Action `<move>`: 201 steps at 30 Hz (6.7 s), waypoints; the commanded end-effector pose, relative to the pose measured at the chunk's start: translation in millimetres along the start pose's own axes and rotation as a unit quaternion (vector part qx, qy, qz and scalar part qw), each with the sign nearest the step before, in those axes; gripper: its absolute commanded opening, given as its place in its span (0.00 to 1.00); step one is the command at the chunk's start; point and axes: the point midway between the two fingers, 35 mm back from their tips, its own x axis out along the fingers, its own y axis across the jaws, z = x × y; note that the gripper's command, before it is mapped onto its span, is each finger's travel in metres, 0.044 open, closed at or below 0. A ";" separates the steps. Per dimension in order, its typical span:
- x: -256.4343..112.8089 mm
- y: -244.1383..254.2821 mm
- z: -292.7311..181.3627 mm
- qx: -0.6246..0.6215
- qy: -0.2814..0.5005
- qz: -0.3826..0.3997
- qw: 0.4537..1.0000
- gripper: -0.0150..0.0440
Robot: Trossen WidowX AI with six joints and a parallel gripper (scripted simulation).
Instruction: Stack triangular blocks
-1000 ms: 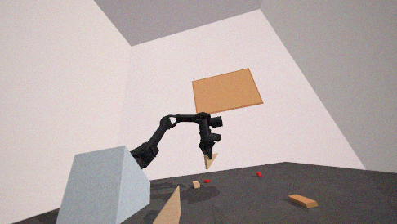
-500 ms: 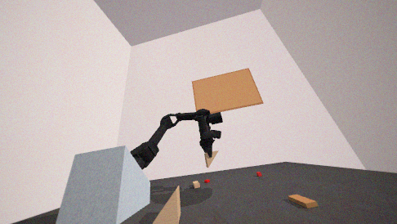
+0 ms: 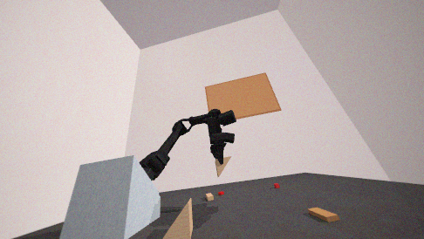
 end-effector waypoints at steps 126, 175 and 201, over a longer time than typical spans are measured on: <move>91.1 -157.6 -153.5 -0.016 0.014 0.034 0.999 0.25; 100.5 -156.6 -149.6 -0.015 0.013 0.034 0.999 0.25; 100.6 -156.7 -149.7 -0.015 0.013 0.034 0.999 1.00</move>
